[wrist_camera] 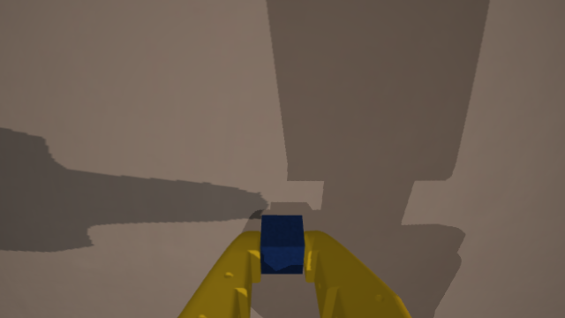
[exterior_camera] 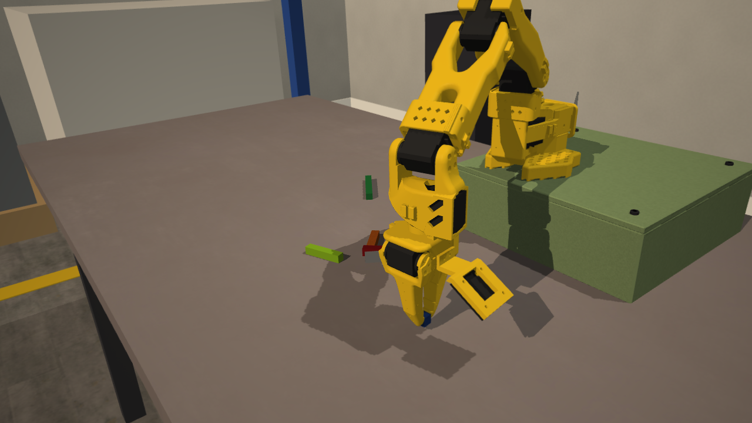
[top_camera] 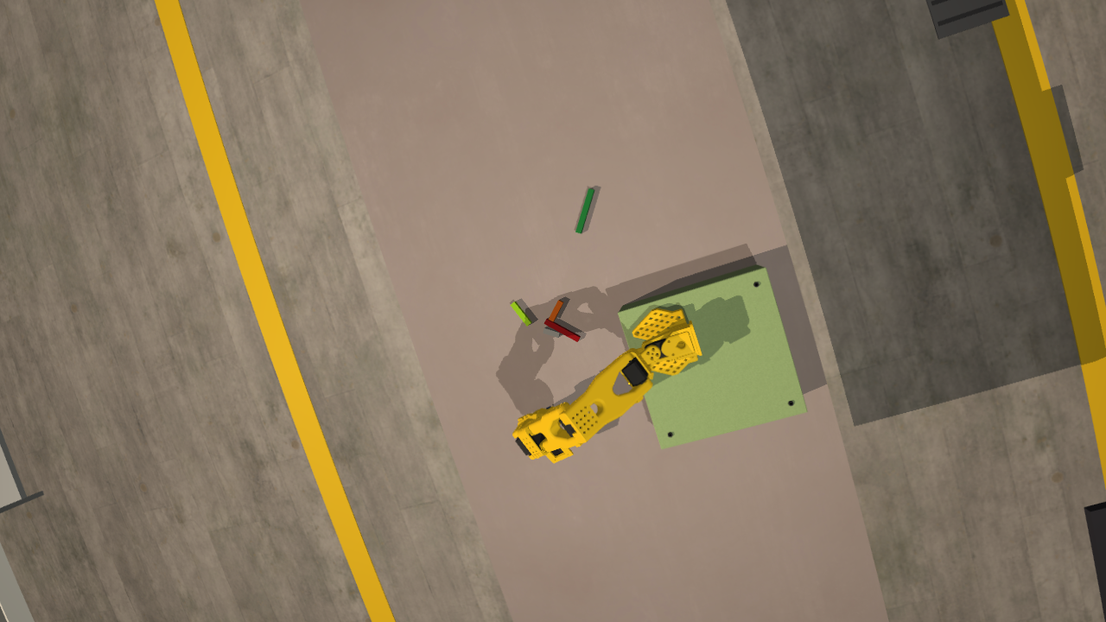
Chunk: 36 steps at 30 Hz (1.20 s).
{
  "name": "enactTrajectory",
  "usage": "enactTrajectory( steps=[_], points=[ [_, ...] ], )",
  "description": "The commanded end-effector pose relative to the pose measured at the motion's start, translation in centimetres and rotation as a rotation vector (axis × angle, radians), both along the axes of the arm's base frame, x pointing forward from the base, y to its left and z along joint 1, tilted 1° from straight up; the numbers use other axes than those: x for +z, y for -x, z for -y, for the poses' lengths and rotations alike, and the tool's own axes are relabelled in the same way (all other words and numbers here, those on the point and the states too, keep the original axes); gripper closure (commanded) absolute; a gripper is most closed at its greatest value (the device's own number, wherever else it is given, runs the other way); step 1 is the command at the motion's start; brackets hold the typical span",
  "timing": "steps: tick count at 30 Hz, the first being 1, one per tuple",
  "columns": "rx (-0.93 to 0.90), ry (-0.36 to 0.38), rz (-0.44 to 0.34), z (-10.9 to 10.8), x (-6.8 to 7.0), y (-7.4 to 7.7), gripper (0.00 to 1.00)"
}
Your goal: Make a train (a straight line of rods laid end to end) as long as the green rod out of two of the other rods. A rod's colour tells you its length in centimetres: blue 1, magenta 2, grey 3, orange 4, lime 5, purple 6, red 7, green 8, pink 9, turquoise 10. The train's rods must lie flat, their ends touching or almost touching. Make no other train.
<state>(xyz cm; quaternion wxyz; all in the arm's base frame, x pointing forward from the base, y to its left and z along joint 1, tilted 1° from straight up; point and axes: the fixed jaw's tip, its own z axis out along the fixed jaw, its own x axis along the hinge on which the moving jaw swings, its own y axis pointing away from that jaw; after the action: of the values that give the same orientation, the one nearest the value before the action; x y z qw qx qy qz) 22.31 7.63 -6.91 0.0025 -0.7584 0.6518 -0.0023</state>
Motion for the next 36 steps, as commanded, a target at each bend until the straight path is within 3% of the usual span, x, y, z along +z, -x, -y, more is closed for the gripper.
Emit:
enactTrajectory(
  steps=[1,36],
  points=[
    [-0.015,-0.001,-0.001,0.04,-0.18,-0.02,1.00],
    [-0.011,0.000,-0.003,-0.03,-0.51,0.06,1.00]
  ],
)
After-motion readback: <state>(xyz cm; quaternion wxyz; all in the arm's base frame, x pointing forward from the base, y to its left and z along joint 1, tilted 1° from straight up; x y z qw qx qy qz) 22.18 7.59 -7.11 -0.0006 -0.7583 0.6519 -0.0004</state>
